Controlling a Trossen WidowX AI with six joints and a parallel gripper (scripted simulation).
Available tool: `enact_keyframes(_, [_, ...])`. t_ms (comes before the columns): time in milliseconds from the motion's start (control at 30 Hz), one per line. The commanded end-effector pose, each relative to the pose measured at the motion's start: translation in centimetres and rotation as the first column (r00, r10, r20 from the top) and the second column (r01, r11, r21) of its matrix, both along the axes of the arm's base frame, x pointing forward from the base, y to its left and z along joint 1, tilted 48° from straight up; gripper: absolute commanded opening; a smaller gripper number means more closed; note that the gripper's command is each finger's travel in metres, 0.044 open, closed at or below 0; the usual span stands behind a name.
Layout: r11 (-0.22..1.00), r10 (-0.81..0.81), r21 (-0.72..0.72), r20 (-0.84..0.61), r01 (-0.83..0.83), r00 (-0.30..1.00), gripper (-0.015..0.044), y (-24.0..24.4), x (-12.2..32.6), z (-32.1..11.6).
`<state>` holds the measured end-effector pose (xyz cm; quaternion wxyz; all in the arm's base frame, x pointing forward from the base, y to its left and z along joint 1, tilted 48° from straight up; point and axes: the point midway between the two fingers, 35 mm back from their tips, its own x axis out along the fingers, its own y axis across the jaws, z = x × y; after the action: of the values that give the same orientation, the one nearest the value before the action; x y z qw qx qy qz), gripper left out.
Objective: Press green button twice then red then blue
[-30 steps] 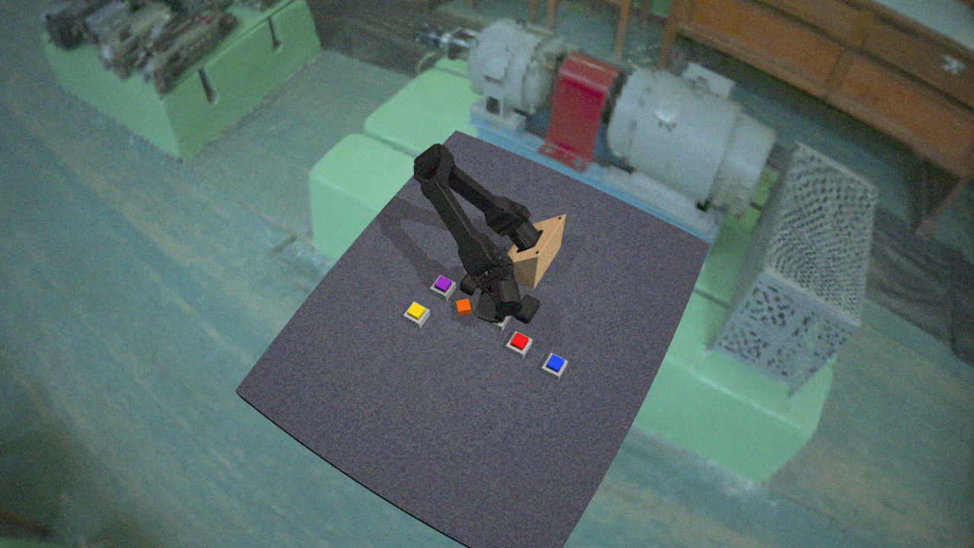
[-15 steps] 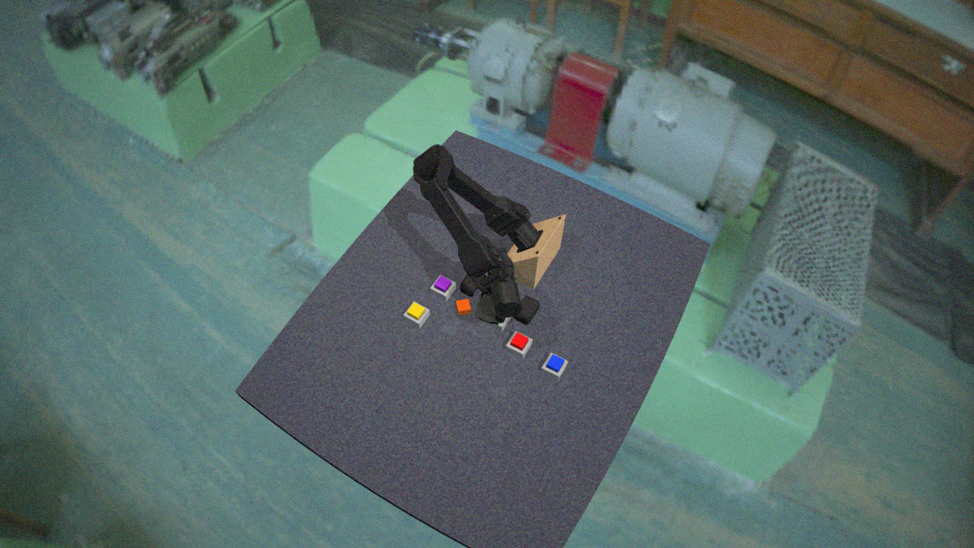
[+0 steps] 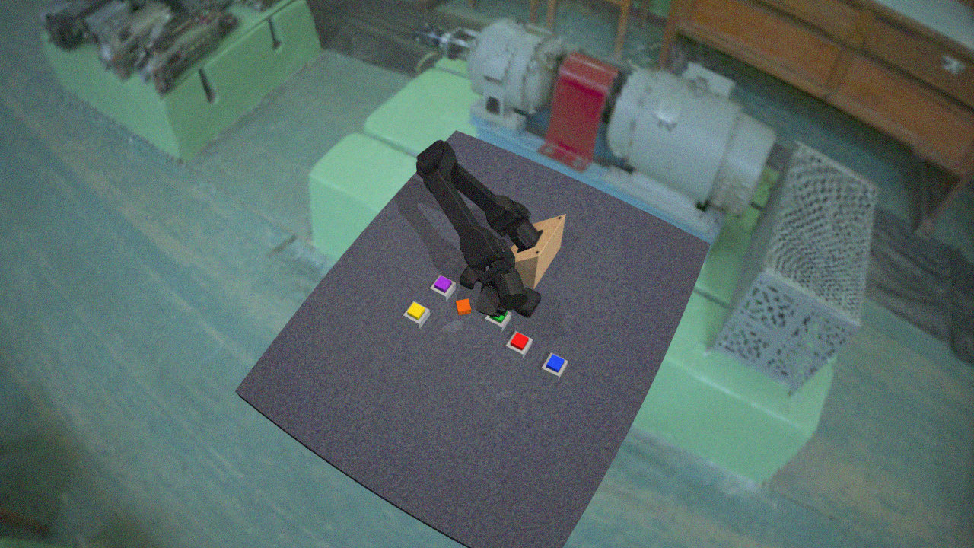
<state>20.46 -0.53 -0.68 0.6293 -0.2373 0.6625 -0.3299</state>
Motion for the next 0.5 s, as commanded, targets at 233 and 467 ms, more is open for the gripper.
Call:
enact_keyframes(233, [1.000, -0.004, 0.004, 0.006, 0.004, 1.000, 0.0020, -0.9, -0.1, -0.9])
enact_keyframes(467, [1.000, -0.004, 0.004, 0.006, 0.004, 1.000, 0.0020, -1.7, -0.2, -1.6])
